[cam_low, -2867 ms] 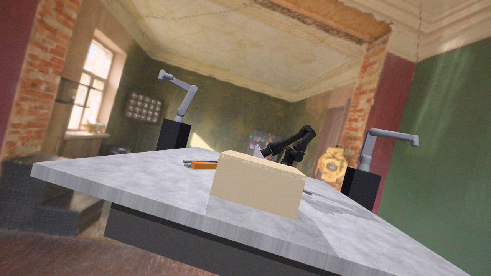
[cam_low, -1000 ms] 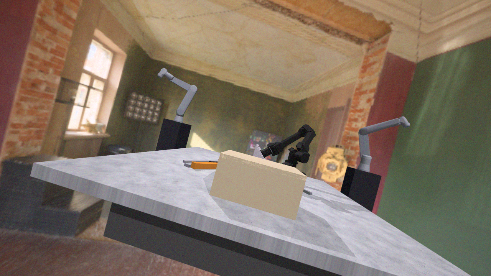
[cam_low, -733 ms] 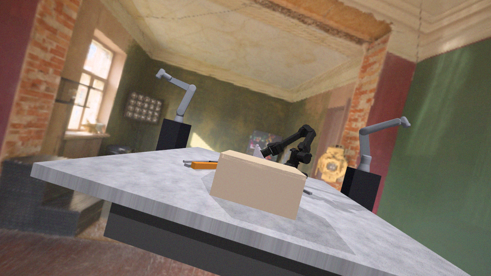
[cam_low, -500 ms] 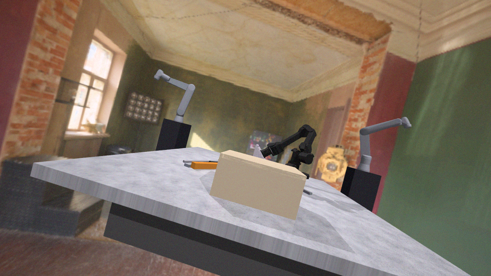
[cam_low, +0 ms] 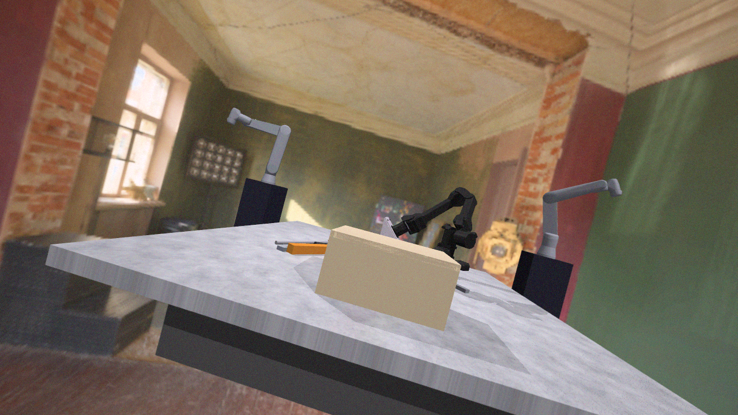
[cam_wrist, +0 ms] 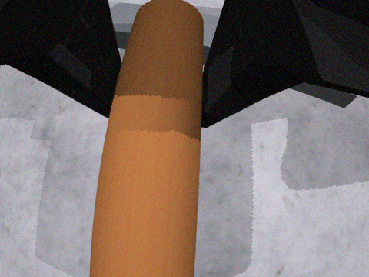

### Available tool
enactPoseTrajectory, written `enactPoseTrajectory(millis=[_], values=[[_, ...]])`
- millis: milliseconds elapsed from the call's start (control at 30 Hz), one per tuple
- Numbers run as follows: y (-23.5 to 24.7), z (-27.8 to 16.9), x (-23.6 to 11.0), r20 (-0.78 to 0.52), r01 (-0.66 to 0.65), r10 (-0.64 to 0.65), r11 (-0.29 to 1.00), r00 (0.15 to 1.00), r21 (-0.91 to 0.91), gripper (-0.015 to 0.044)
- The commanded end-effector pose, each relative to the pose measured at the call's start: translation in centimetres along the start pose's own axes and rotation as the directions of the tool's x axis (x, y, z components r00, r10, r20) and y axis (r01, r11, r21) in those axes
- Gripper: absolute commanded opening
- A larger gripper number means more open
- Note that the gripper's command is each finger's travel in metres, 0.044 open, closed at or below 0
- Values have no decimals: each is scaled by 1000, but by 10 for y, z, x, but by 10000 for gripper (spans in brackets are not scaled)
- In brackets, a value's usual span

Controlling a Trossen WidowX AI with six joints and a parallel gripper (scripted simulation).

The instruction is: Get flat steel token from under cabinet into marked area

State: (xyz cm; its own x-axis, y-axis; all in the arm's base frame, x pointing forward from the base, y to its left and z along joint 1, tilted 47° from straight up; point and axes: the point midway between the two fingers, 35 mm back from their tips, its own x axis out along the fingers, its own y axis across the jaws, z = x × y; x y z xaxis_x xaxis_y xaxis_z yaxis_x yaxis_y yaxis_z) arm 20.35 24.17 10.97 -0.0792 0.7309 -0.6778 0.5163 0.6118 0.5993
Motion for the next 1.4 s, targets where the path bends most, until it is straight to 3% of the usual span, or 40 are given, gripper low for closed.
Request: enactPoseTrajectory(millis=[0,533,1367], values=[[8,-1,-1,2,-6,6,1000,1000,-2,0],[22,-5,-1,2,-7,7,1000,1000,-2,0],[23,23,-1,4,-6,6,1000,1000,-2,0]])
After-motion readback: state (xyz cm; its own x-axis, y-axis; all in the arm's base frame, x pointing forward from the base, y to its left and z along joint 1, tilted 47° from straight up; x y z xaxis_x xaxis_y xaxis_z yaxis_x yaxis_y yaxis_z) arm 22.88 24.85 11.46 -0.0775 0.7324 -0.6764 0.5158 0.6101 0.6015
